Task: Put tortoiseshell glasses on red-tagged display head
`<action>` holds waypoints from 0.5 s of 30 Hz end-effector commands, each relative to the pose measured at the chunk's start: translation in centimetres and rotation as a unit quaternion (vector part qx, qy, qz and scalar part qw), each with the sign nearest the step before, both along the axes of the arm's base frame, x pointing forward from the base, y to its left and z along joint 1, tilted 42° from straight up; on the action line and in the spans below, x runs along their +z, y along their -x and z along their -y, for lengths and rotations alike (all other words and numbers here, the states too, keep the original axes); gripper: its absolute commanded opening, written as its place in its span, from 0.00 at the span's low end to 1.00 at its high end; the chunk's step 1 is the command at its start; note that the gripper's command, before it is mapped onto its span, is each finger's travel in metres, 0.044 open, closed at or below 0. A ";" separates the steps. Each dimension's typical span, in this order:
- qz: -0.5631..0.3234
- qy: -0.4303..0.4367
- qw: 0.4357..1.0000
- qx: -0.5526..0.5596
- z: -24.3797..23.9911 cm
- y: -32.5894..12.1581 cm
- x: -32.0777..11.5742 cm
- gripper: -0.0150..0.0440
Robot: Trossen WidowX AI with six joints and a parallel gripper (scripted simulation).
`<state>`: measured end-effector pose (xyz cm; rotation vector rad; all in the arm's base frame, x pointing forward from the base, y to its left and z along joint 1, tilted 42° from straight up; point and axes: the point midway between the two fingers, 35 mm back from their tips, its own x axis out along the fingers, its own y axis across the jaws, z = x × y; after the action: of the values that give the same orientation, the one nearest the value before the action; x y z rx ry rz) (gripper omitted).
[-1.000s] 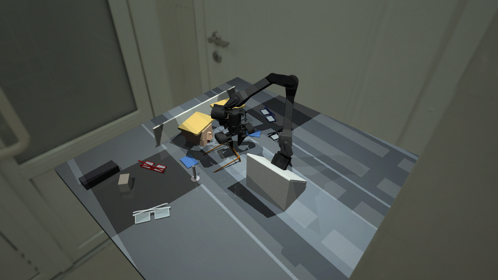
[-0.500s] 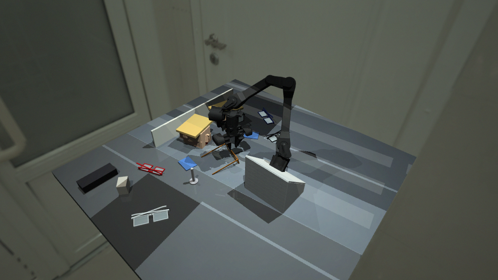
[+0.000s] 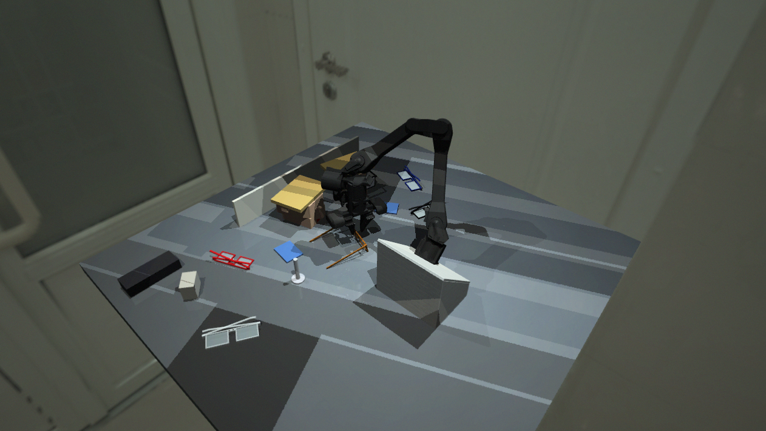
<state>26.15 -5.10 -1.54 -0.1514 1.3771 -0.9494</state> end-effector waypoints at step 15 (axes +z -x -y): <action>-0.008 0.005 1.000 0.002 2.2 0.8 -2.4 0.49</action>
<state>25.83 -6.75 -3.35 -0.1533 1.3757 -0.9512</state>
